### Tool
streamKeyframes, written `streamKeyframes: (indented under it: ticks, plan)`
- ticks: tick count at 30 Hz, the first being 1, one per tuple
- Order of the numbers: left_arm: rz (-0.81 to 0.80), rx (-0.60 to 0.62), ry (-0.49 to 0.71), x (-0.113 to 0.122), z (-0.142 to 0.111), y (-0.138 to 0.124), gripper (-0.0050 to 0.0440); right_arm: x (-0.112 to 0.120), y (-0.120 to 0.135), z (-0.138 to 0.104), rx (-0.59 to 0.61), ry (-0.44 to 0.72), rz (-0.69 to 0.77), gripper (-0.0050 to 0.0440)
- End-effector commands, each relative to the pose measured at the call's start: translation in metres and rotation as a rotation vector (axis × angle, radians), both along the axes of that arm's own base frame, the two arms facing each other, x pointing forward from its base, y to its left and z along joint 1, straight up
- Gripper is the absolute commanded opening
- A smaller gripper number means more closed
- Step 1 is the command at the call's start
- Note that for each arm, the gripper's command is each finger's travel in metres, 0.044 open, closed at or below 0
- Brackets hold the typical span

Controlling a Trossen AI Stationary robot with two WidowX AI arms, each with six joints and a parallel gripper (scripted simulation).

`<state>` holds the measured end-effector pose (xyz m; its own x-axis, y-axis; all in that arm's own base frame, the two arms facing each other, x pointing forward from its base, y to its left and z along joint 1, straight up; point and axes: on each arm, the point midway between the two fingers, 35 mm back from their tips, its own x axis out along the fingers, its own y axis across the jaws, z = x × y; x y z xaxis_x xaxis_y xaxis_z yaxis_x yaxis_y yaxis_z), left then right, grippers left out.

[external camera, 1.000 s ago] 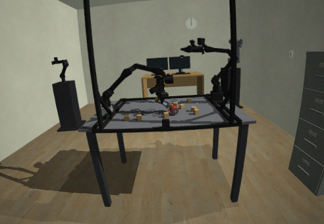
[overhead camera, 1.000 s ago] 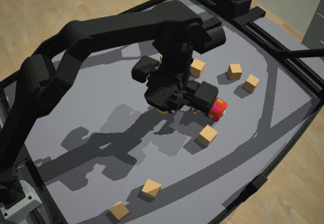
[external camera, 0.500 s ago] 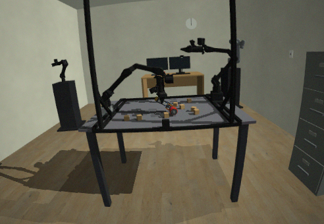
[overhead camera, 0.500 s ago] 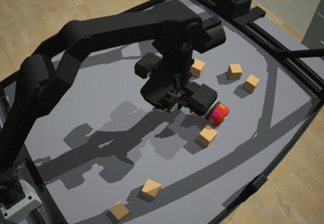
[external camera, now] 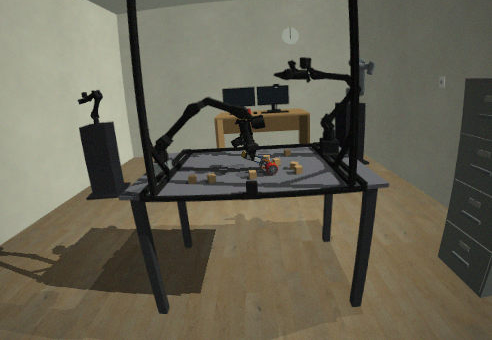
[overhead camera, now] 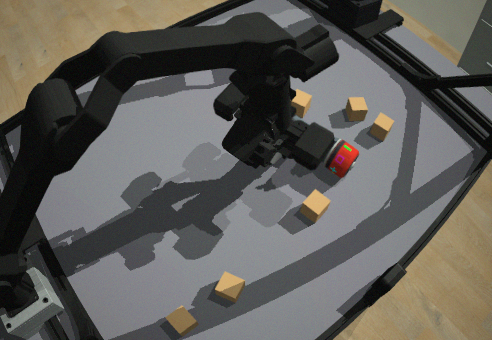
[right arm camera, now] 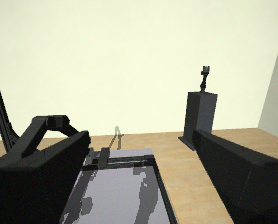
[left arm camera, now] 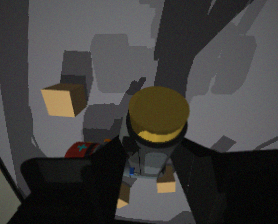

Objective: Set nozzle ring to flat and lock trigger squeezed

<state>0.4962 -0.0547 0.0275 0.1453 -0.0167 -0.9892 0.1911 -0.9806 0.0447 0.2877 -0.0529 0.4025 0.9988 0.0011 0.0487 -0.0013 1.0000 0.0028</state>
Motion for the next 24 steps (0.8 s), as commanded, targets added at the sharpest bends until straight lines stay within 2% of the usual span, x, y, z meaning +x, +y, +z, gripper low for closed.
streamKeyframes:
  ticks: [1,24]
  plan:
    - [0.0,-0.002,-0.069,0.011,0.005,0.004,0.0,0.0,0.0,0.0,-0.003,-0.001,-0.001,0.04]
    - [-0.008,0.005,-0.355,0.057,-0.012,0.021,0.0,0.0,0.0,0.0,-0.003,-0.001,-0.001,0.04]
